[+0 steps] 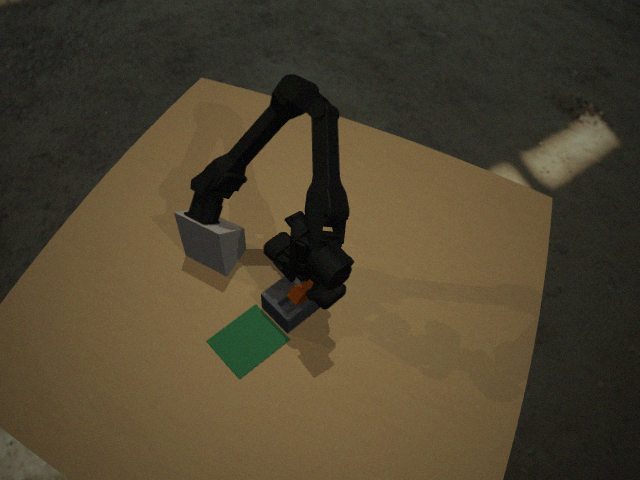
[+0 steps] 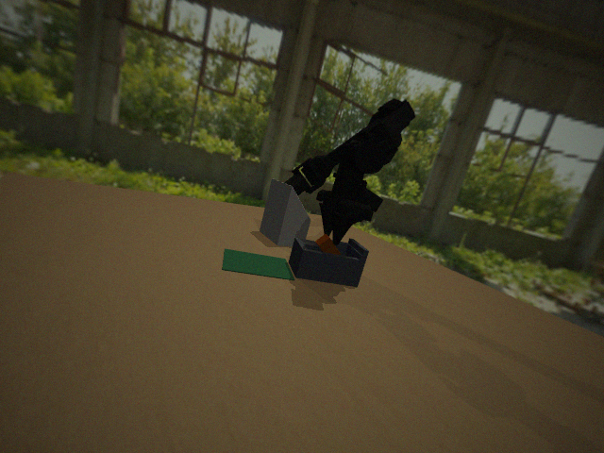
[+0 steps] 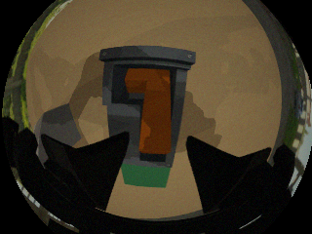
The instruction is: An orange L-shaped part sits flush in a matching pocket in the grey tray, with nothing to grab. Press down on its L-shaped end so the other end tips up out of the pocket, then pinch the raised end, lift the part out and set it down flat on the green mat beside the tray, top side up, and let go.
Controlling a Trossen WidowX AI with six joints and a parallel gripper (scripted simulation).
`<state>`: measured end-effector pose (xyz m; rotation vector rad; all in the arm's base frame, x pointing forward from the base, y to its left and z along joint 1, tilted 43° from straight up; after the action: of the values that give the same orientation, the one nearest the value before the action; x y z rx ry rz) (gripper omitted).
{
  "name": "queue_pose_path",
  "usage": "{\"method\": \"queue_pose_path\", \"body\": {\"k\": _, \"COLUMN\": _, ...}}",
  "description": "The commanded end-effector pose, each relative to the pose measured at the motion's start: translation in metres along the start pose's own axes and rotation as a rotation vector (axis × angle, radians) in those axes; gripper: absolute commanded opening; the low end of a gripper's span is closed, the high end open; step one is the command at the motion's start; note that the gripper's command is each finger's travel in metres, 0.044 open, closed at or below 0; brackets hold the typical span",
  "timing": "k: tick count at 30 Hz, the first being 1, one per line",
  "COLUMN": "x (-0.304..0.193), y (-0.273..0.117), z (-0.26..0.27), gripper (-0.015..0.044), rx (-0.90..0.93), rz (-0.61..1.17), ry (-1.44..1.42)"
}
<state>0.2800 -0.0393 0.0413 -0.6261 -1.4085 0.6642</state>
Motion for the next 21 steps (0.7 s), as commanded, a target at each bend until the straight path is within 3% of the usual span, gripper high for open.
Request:
{"method": "queue_pose_path", "body": {"k": 1, "x": 0.0, "y": 0.009, "z": 0.002, "gripper": 0.028, "rx": 0.004, "rz": -0.007, "ry": 0.008}}
{"method": "queue_pose_path", "body": {"k": 14, "x": 0.001, "y": 0.024, "z": 0.003, "gripper": 0.028, "rx": 0.005, "rz": -0.009, "ry": 0.008}}
{"method": "queue_pose_path", "body": {"k": 21, "x": 0.001, "y": 0.021, "z": 0.001, "gripper": 0.0116, "rx": 0.003, "rz": -0.003, "ry": 0.0}}
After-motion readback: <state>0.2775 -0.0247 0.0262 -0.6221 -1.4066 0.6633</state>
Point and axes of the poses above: the point midway between the two fingers, 35 mm back from their tips, its own y axis out along the fingers, its own z axis across the jaws, x = y × z, the point moved 9 cm from there along -y, back along the fingers, and after that the axes turned 12 degrees about -y, right-handed, at the moved point
